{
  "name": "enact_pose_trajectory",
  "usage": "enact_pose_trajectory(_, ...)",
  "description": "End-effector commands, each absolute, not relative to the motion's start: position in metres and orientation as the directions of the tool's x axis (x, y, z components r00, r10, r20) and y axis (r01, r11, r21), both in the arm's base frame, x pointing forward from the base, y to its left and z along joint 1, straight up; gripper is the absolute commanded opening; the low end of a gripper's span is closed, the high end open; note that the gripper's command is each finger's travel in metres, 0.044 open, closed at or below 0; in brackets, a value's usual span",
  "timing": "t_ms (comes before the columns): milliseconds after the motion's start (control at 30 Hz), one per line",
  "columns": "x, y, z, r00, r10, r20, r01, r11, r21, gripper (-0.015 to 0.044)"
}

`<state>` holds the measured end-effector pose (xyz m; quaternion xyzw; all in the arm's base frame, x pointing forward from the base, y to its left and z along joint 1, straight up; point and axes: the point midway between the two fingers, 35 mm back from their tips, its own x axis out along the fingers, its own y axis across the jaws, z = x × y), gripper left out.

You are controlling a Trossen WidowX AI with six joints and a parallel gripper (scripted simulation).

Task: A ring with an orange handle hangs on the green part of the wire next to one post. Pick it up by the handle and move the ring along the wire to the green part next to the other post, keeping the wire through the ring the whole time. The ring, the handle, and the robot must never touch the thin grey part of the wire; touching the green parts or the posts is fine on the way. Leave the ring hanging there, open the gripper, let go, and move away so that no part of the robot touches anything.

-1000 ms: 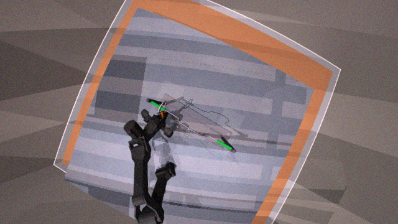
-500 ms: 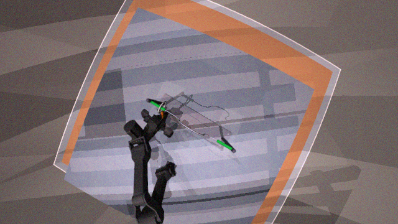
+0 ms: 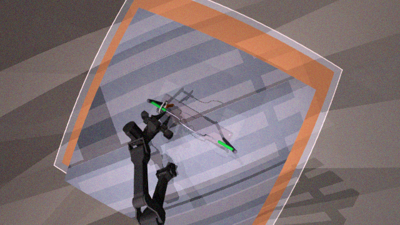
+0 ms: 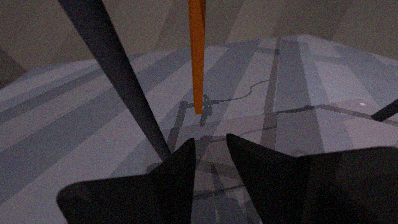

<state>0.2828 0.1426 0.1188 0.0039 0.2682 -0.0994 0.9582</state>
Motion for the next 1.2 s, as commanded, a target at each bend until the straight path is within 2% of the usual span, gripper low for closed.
enact_pose_trajectory(0,0.272,0.146,0.129,0.84,-0.186,-0.51,0.197,0.98,-0.032,0.016)
enact_pose_trajectory(233,0.249,0.15,0.143,0.841,-0.186,-0.507,0.198,0.98,-0.031,0.016)
enact_pose_trajectory(1000,0.248,0.15,0.143,0.842,-0.186,-0.507,0.198,0.98,-0.031,0.016)
enact_pose_trajectory(1167,0.213,0.158,0.164,0.84,-0.183,-0.511,0.193,0.981,-0.034,0.0291)
